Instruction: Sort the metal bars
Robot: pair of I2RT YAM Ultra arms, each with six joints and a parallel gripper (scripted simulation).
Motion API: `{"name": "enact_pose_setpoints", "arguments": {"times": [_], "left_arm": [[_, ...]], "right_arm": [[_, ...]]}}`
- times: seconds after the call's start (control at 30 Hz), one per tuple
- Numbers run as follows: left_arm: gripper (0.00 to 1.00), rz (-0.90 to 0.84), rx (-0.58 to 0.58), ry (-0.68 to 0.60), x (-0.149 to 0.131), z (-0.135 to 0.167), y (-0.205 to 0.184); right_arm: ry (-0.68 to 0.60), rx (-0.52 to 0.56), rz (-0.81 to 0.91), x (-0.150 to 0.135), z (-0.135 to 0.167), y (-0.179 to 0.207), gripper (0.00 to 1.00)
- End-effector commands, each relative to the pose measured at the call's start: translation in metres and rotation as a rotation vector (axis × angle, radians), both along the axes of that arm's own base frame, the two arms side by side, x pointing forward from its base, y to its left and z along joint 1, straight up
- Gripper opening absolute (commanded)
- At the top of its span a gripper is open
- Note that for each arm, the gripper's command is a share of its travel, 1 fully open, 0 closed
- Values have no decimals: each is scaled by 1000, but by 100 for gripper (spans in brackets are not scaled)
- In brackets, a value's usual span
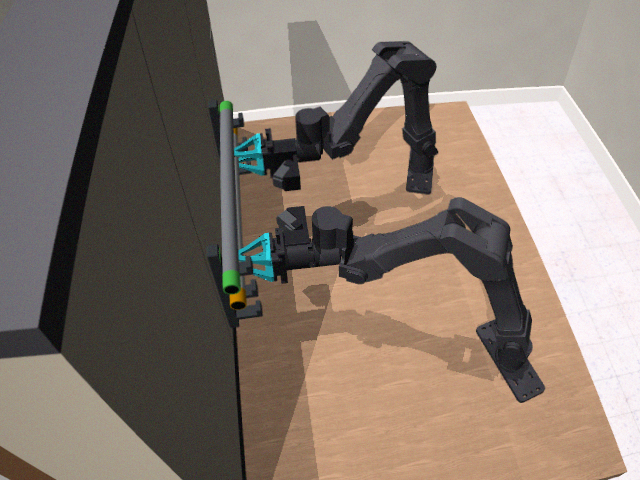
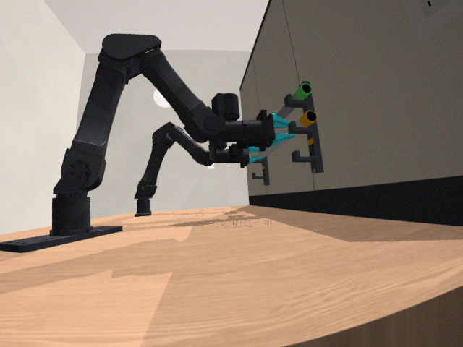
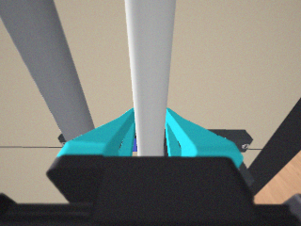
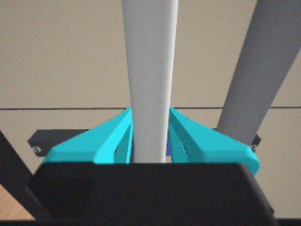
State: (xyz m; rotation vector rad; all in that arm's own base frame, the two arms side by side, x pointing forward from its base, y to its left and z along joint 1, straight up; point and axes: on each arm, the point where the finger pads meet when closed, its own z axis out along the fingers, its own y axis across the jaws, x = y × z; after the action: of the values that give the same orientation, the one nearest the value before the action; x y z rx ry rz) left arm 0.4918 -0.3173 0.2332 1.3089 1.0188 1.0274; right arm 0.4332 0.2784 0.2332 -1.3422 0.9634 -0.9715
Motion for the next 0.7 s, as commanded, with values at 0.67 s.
{"name": "enact_pose_setpoints", "arguments": {"times": [0.67], "left_arm": [[0,7,3,9,0,32,3]], "right_arm": [[5,1,-7,1,32,-3,0]]}}
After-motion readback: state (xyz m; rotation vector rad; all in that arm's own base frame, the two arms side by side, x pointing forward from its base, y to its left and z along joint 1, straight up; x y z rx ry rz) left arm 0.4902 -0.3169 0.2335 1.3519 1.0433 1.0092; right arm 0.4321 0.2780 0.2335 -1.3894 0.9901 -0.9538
